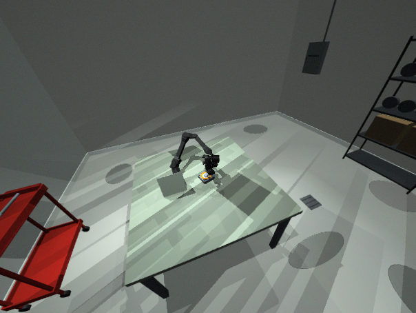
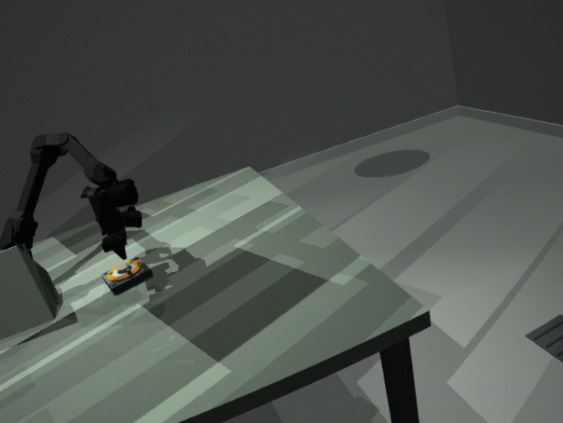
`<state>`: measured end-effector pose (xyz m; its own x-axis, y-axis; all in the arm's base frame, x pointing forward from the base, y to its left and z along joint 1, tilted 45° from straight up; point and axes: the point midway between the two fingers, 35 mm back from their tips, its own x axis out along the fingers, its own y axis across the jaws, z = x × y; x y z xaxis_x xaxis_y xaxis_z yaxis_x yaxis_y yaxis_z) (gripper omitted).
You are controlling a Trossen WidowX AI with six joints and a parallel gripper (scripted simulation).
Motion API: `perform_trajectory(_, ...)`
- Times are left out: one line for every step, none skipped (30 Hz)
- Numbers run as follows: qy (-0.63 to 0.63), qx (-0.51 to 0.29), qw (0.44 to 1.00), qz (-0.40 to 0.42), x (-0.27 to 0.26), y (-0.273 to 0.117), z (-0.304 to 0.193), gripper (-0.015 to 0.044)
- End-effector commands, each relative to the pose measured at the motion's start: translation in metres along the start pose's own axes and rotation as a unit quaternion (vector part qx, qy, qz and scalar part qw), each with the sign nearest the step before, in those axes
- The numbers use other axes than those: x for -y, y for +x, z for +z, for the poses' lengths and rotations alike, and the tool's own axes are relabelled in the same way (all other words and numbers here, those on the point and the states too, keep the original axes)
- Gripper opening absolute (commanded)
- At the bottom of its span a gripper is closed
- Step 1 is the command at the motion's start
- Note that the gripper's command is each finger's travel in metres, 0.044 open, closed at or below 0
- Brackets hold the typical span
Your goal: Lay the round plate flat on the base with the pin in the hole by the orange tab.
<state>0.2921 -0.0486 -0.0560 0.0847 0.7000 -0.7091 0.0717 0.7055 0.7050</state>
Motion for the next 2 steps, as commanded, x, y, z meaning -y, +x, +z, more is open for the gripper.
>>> perform_trajectory(0.003, 0.0, 1.0, 0.001, 0.0002, 0.0005, -0.0002, 0.0)
perform_trajectory(0.003, 0.0, 1.0, 0.001, 0.0002, 0.0005, -0.0002, 0.0)
